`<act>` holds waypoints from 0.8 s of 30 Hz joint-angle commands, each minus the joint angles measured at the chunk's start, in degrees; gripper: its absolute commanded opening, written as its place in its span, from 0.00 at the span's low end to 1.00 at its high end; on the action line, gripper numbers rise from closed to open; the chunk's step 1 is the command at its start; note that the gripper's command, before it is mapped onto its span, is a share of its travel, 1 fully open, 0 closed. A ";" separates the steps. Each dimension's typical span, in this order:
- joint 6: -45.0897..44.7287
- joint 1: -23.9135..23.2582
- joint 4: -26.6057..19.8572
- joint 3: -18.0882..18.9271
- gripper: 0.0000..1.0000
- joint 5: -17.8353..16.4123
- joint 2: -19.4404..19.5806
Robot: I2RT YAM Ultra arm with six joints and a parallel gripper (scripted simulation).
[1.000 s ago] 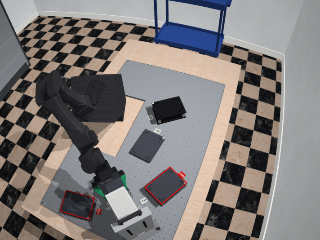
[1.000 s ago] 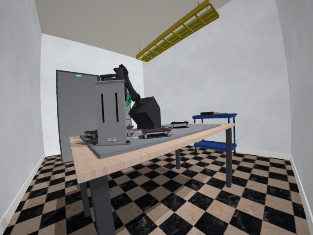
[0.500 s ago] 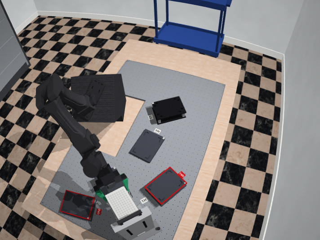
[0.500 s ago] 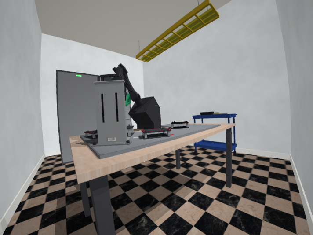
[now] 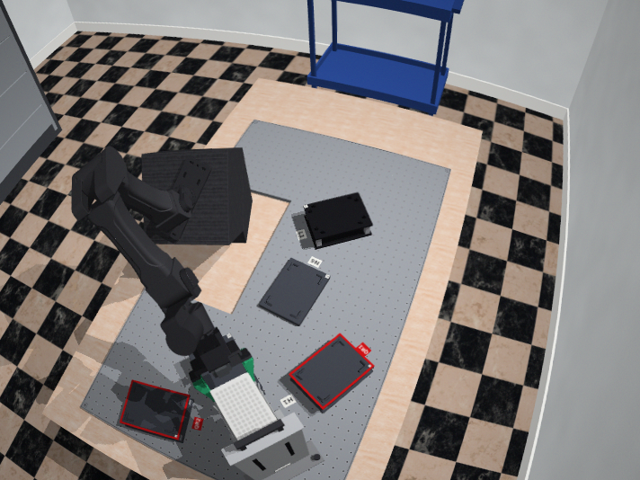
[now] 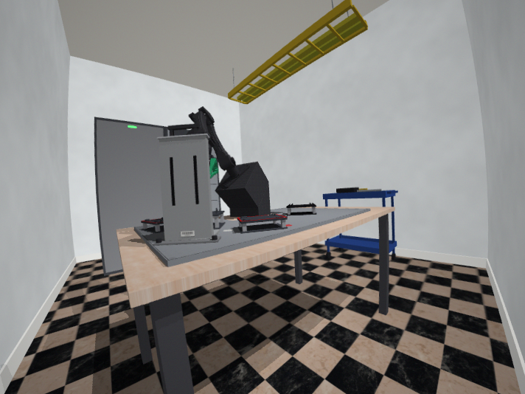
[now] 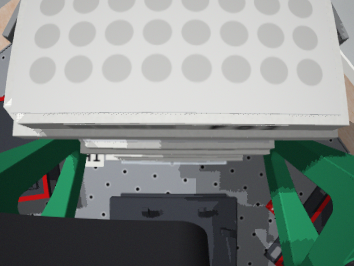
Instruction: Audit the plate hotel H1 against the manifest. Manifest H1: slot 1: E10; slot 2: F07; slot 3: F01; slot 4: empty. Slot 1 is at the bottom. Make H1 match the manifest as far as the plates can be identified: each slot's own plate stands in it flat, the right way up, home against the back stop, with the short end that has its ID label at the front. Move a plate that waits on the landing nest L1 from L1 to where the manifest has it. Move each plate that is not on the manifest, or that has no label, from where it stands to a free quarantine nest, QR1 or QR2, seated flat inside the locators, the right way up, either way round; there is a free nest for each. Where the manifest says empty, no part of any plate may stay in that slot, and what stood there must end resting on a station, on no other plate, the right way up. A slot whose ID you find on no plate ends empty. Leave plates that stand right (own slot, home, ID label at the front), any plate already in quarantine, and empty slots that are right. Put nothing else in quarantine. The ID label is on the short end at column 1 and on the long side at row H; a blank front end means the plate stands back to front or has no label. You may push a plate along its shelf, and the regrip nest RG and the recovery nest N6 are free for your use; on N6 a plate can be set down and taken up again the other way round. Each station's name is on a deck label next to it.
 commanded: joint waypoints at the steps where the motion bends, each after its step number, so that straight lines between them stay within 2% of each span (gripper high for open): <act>1: 0.11 0.28 0.28 0.73 0.87 -0.27 -0.32; 14: 0.11 0.28 0.28 0.73 0.87 -0.27 -0.32; 15: 0.32 0.85 -0.01 1.88 0.87 -0.63 -0.88; 24: 0.35 0.98 -0.91 1.98 0.87 -0.26 -1.80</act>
